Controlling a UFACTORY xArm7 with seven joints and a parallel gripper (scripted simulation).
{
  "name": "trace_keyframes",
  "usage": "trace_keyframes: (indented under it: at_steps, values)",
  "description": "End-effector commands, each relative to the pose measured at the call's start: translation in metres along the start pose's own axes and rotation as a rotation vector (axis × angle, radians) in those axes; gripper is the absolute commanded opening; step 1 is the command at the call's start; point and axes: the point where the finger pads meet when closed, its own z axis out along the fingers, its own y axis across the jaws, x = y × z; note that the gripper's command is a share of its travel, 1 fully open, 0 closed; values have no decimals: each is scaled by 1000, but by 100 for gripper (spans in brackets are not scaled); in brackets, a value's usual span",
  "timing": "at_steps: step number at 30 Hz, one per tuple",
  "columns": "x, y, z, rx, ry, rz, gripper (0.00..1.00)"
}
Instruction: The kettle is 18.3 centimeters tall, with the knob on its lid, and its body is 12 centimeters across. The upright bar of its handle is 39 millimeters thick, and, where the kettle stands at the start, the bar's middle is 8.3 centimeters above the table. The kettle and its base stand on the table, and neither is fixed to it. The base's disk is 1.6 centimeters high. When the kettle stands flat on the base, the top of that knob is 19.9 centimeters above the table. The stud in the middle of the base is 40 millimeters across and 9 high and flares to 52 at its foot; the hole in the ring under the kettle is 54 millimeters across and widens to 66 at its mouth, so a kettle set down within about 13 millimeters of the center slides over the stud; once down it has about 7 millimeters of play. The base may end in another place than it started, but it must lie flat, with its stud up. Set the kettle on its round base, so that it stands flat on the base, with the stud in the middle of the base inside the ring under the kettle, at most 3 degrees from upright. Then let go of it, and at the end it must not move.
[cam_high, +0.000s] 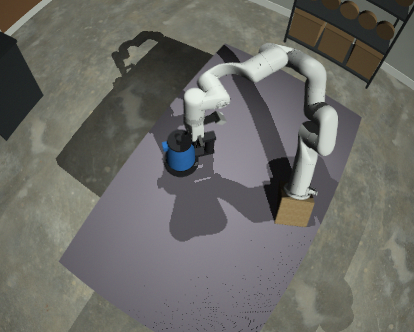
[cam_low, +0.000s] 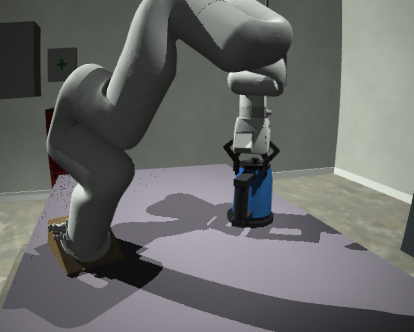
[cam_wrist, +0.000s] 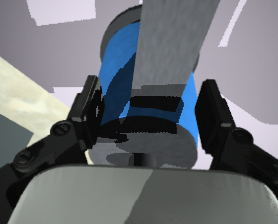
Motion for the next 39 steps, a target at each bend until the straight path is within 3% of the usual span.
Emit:
trace_keyframes:
  at_steps: [1, 12, 17, 26, 28, 34, 39]
  values:
    - [-1, 0, -2, 1, -5, 0, 81]
    - [-1, 0, -2, 1, -5, 0, 81]
    - [-1, 0, -14, 1, -5, 0, 81]
    - [-1, 0, -83, 1, -5, 0, 81]
    - [-1, 0, -83, 1, -5, 0, 81]
    - [-1, 0, -135, 1, -5, 0, 81]
    - [-1, 0, -157, 1, -5, 0, 81]
